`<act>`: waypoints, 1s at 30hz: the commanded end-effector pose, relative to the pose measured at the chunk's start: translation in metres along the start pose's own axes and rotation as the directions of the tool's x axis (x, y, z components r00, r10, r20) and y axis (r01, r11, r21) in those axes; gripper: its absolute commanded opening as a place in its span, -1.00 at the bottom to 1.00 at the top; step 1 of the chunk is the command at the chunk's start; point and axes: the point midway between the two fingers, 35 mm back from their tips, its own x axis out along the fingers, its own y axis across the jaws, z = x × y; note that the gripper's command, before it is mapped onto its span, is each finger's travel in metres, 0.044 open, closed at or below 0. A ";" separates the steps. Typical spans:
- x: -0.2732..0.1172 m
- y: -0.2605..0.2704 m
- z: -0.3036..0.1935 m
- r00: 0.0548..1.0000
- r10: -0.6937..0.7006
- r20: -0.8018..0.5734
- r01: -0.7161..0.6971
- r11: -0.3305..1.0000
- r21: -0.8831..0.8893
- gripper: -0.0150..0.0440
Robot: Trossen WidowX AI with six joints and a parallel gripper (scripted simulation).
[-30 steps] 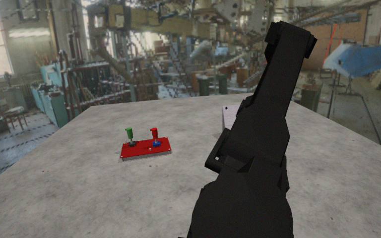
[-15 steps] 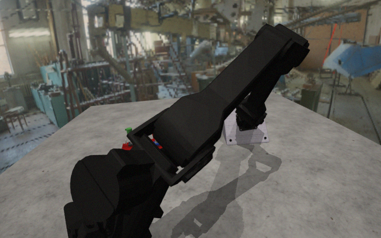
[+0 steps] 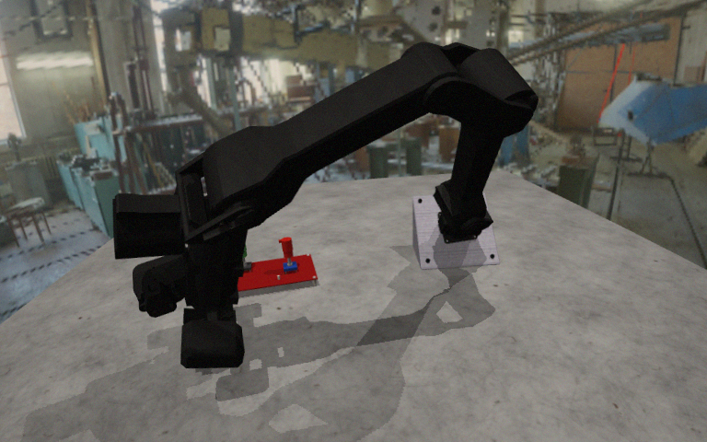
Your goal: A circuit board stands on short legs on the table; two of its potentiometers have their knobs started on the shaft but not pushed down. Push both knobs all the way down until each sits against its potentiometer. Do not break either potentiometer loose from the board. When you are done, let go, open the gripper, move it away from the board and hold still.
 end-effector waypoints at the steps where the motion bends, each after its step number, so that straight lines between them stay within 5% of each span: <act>1: -0.006 -0.048 -0.013 0.995 -0.034 -0.094 0.038 0.998 0.043 -0.49; 17: -0.080 -0.183 -0.096 0.930 0.165 -0.328 -0.029 0.924 0.382 -0.49; 30: -0.076 -0.190 -0.113 0.922 0.228 -0.312 -0.069 0.892 0.446 -0.49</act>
